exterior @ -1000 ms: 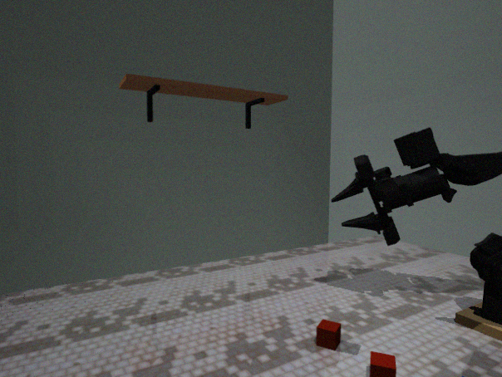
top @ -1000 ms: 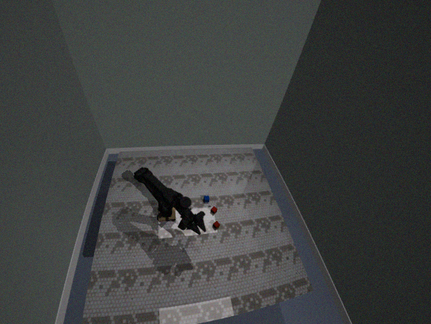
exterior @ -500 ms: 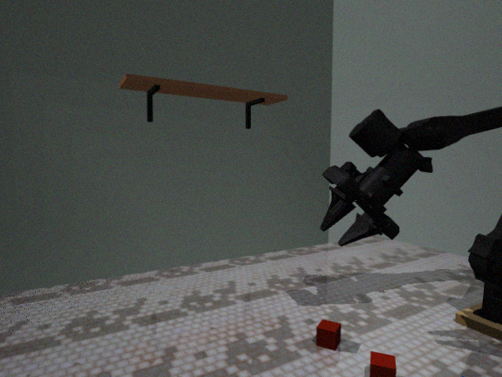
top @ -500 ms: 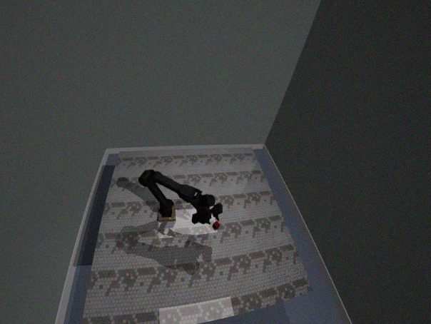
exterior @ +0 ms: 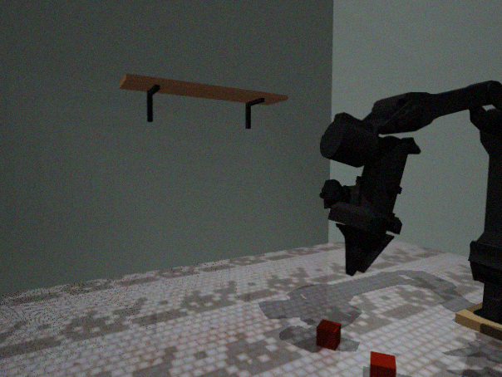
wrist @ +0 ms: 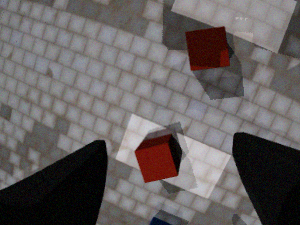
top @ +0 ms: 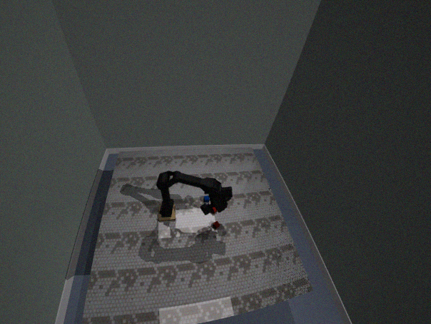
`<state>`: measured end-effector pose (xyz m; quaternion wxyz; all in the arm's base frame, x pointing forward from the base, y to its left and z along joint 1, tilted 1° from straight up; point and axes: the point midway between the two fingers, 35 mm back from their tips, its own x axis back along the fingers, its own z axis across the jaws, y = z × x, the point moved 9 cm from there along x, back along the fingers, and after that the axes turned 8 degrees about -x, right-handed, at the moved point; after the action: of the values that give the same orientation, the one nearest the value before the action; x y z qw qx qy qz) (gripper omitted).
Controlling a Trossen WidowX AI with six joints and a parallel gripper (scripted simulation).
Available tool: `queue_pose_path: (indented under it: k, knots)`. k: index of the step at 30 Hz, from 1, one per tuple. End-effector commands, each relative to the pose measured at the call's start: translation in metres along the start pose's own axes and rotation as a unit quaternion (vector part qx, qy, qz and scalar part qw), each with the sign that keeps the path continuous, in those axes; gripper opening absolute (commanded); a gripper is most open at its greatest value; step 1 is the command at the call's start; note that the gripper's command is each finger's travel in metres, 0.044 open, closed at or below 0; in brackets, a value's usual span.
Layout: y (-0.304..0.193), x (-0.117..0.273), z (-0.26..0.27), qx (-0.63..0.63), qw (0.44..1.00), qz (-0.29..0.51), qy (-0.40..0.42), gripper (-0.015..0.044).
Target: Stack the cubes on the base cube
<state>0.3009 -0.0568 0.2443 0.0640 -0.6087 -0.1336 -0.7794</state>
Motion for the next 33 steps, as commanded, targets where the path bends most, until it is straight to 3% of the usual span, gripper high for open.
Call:
queue_pose_path:
  k: [1, 5, 13, 21, 33]
  knots:
    - [-0.022, -0.008, 0.025, 0.079, 0.994, 0.049, -0.053, 0.0265]
    - [-0.039, -0.014, 0.04, 0.132, 0.984, 0.082, -0.092, 0.0265]
    - [-0.04, -0.015, 0.041, 0.135, 0.983, 0.084, -0.094, 0.0265]
    - [-0.048, -0.069, 0.03, 0.135, 0.983, 0.084, -0.094, 0.0265]
    - [-0.051, -0.089, 0.025, 0.135, 0.983, 0.084, -0.094, 0.0265]
